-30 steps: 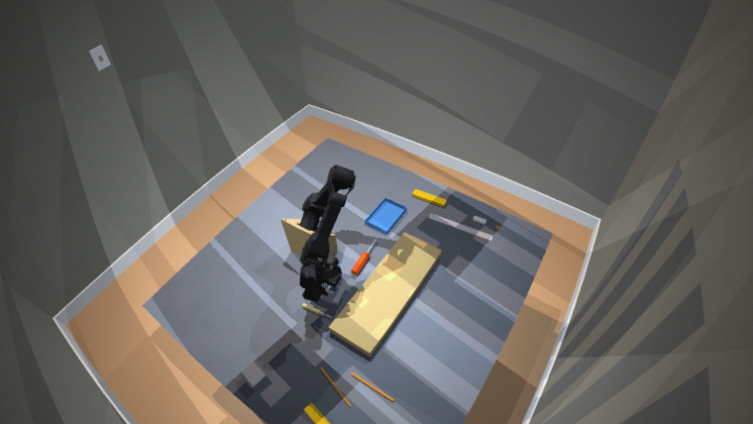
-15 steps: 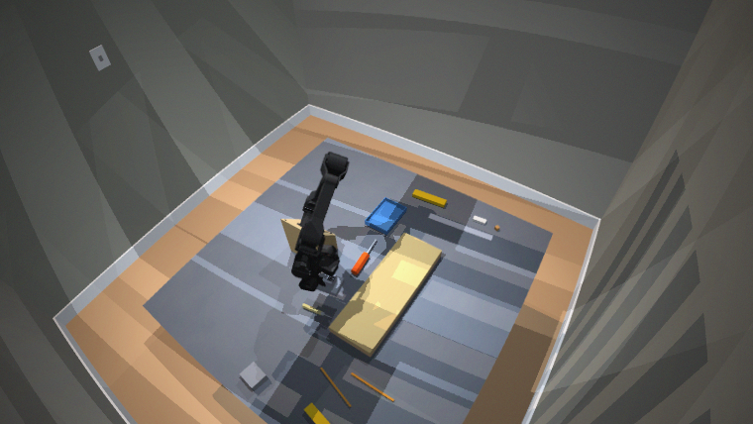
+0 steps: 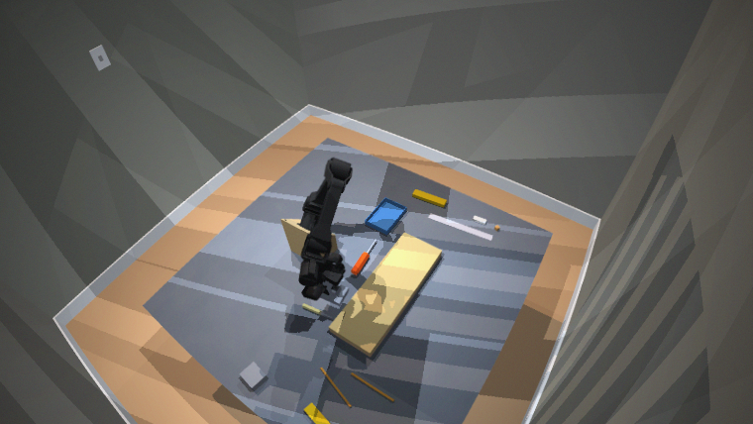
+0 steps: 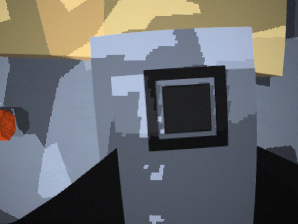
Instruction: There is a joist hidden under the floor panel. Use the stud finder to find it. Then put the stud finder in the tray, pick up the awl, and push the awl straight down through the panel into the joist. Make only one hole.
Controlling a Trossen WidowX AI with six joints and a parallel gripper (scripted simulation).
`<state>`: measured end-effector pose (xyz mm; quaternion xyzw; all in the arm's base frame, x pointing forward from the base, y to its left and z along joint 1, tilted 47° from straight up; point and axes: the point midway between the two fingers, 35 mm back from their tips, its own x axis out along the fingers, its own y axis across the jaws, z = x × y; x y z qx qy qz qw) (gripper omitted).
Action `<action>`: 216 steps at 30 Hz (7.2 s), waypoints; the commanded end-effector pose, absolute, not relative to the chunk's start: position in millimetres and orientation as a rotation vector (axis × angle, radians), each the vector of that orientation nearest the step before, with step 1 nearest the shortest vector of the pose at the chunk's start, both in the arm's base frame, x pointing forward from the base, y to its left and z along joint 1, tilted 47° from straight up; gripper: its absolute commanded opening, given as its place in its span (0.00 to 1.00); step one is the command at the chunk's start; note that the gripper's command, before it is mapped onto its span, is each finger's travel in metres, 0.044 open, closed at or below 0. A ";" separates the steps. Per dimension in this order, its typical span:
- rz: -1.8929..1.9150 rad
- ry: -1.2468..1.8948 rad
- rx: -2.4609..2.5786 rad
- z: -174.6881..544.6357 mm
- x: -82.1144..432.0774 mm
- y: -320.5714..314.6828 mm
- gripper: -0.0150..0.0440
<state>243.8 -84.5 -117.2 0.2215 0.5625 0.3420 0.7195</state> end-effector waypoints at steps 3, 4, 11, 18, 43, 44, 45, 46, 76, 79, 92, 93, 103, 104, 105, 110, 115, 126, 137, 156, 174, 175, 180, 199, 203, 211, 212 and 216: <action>0.722 1.250 0.509 -121.9 275.8 -93.1 0.25; 0.718 1.252 0.513 -122.7 280.3 -93.9 0.25; 0.688 1.266 0.535 -127.4 311.6 -97.2 0.25; 0.661 1.278 0.560 -131.0 342.7 -97.0 0.25; 0.632 1.289 0.592 -151.1 378.7 -75.8 0.25; 0.632 1.289 0.592 -152.8 378.5 -74.2 0.25; 0.632 1.289 0.592 -154.4 378.3 -72.7 0.25; 0.632 1.289 0.592 -156.0 378.1 -71.1 0.25; 0.635 1.288 0.595 -189.0 371.6 -36.7 0.25; 0.635 1.288 0.595 -189.0 371.6 -36.7 0.25; 0.636 1.289 0.598 -159.5 367.5 -7.0 0.25; 0.636 1.289 0.598 -157.1 367.2 -4.7 0.25; 0.637 1.290 0.600 -133.4 364.0 18.9 0.25; 0.637 1.290 0.600 -131.0 363.6 21.2 0.25; 0.637 1.290 0.600 -128.6 363.3 23.6 0.25; 0.638 1.290 0.601 -116.7 361.7 35.3 0.25; 0.638 1.290 0.602 -104.7 360.2 47.0 0.25; 0.639 1.291 0.604 -78.3 356.8 72.7 0.25; 0.640 1.291 0.606 -51.8 353.4 98.2 0.25; 0.642 1.292 0.609 -5.6 347.8 142.1 0.25; 0.644 1.291 0.611 38.6 342.5 183.5 0.25; 0.644 1.291 0.611 41.0 342.3 185.8 0.25; 0.644 1.291 0.611 53.4 340.8 197.3 0.25; 0.647 1.290 0.614 100.2 335.3 240.3 0.25; 0.647 1.290 0.614 101.2 335.2 241.3 0.25; 0.647 1.290 0.614 101.2 335.2 241.3 0.25; 0.632 1.292 0.616 97.7 336.1 236.9 0.25; 0.632 1.292 0.616 97.7 336.1 236.9 0.25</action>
